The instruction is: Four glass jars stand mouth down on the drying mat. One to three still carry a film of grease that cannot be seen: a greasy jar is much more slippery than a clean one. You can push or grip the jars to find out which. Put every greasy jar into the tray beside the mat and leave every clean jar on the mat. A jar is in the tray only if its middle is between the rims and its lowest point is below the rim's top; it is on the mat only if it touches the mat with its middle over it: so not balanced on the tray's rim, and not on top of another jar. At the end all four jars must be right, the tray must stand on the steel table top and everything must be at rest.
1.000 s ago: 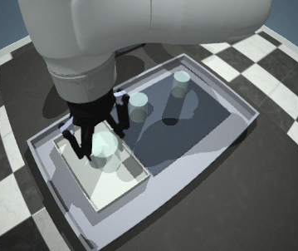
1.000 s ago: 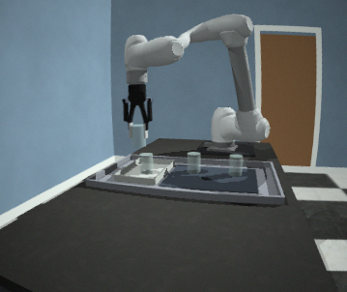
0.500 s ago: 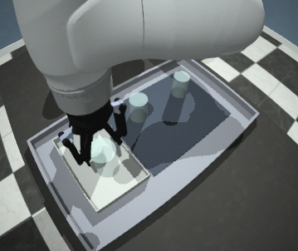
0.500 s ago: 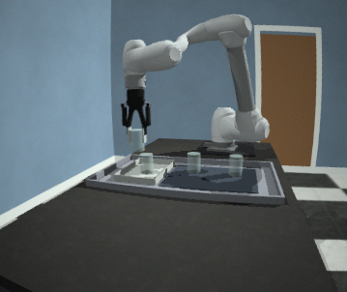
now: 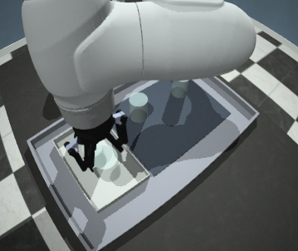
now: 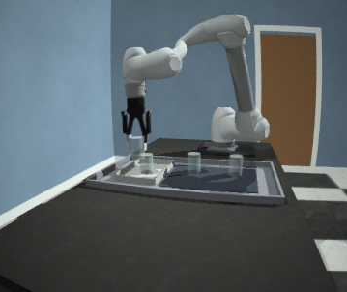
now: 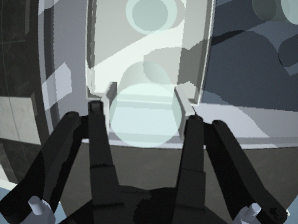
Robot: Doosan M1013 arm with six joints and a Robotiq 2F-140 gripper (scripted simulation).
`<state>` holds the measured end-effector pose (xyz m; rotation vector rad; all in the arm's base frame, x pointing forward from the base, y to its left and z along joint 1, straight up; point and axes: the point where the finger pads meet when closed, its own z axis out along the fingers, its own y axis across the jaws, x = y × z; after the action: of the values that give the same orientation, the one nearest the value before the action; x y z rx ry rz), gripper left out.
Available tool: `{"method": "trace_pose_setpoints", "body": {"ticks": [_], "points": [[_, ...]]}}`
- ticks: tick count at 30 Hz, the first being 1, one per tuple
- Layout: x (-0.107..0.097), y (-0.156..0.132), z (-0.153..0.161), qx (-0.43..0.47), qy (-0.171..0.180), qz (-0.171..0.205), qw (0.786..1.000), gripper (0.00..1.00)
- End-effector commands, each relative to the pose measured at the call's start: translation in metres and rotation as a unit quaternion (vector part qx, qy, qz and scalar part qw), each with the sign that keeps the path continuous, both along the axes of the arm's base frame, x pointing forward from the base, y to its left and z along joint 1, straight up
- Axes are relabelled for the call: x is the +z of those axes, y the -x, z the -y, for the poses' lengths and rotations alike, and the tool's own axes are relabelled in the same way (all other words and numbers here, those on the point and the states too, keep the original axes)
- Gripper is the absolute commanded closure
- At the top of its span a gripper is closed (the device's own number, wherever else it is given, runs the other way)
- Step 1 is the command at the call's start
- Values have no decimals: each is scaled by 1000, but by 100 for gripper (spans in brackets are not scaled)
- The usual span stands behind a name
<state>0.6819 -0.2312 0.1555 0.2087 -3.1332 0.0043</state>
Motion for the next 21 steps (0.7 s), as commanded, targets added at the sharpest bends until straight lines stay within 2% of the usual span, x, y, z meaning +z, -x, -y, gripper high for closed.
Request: {"method": "trace_pose_setpoints", "body": {"ticks": [1,4,19,21], "points": [[-7,0,0,0,0,0,1000,100],[-9,0,0,0,0,0,1000,100],[-49,0,0,0,0,0,1000,100],[-49,0,0,0,0,0,1000,100]]}}
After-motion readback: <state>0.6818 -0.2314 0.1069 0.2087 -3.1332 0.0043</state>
